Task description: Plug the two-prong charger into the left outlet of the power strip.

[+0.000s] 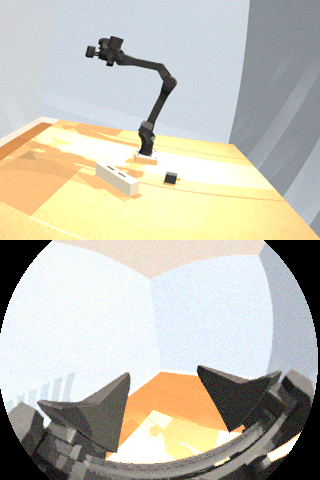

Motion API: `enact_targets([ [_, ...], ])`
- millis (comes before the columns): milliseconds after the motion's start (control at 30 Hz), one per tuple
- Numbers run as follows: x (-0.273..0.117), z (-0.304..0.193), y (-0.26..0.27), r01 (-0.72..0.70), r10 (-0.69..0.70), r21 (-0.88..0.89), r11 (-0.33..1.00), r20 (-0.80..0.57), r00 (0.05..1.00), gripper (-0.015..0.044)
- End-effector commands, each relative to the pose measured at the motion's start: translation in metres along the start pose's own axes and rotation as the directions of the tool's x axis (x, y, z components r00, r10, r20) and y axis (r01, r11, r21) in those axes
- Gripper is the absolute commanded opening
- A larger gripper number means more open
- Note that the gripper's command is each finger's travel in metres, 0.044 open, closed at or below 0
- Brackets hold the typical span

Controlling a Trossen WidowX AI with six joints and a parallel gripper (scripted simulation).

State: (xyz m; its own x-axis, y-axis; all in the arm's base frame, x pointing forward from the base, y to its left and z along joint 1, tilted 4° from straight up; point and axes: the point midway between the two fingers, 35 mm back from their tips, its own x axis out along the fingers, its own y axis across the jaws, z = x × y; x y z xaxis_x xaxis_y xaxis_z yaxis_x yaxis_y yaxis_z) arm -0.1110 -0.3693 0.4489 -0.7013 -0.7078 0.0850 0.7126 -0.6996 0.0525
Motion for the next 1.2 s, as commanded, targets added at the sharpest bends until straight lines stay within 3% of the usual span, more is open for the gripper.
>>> enact_targets([
  [0, 0.000, 0.000, 0.001, -0.003, 0.003, -0.002, 1.000, -0.001, 1.000, 0.0426],
  [533, -0.042, -0.033, 0.074, -0.265, 0.252, -0.140, 0.954, -0.108, 0.962, 0.0440],
  [1167, -0.117, -0.077, 0.144, -0.547, 0.495, -0.228, 0.806, -0.249, 0.833, 0.0440],
])
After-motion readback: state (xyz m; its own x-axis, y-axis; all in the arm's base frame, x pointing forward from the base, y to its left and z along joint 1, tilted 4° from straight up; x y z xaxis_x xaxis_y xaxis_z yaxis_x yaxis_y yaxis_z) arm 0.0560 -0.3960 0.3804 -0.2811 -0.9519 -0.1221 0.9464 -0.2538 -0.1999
